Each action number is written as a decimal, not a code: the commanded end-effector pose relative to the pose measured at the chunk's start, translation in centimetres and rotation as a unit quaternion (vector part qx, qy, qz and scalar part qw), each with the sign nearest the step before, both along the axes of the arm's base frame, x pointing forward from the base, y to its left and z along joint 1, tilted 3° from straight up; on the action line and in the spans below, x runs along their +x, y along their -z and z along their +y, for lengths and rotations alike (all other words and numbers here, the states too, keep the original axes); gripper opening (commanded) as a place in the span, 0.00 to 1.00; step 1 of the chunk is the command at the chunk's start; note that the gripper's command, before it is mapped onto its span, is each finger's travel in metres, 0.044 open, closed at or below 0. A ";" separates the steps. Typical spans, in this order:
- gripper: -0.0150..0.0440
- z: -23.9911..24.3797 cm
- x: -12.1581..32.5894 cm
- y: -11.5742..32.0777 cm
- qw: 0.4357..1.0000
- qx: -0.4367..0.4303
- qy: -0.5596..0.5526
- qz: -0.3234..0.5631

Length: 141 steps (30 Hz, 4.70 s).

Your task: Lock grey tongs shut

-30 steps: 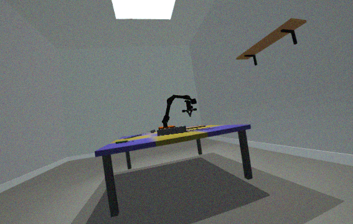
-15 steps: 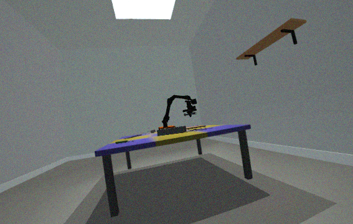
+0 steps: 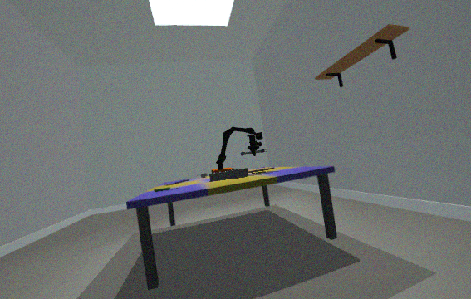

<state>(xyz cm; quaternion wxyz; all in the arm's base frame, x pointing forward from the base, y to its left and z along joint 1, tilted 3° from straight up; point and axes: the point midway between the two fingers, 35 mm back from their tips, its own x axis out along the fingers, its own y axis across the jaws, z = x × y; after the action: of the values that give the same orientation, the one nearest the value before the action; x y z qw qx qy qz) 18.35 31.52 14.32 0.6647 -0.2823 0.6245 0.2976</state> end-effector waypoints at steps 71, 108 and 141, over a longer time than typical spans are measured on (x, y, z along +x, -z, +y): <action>0.00 3.5 -12.5 0.2 0.106 -0.042 -0.992 -0.047; 0.00 5.1 -15.0 1.7 -0.171 -0.116 -0.968 -0.140; 0.00 5.3 -16.0 2.2 -0.172 -0.267 -0.876 -0.363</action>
<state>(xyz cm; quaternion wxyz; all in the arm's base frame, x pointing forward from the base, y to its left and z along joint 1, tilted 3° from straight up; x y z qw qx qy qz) 2.38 36.95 11.46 0.2379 0.7757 0.5121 -0.2818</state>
